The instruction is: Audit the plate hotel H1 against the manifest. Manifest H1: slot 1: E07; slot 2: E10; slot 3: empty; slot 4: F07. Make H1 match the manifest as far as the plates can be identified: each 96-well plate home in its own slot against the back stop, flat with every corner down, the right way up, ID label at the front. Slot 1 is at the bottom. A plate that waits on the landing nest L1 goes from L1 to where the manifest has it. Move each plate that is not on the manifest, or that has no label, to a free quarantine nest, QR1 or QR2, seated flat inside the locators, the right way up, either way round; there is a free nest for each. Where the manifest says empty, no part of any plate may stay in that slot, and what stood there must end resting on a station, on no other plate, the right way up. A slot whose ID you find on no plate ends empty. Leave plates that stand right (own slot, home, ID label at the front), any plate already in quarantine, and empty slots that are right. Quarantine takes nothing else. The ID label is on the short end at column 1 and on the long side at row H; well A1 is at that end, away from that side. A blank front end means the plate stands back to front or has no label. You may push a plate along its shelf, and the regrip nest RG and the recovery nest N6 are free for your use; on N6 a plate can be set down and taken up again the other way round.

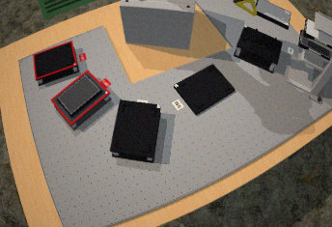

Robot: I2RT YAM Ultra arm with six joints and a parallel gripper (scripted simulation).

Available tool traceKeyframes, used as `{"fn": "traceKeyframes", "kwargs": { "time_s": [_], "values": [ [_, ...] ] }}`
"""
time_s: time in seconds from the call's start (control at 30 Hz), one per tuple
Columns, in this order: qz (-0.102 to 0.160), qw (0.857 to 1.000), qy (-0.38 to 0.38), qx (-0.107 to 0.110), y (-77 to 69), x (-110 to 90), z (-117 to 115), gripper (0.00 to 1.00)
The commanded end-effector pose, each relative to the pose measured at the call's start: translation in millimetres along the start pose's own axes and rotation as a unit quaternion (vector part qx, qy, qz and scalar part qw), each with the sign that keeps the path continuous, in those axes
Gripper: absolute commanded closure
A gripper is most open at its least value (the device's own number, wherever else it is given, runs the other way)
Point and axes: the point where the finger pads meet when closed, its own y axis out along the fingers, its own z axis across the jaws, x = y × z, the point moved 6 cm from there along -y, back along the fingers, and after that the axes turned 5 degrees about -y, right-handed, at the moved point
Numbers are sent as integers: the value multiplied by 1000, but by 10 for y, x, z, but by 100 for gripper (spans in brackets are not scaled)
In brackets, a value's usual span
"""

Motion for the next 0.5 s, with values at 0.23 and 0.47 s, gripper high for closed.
{"fn": "traceKeyframes", "kwargs": {
  "time_s": [0.23,0.47],
  "values": [
    [-11,1000,2,0,45,-2,2,14],
    [-16,1000,3,1,48,-3,3,14]
  ]
}}
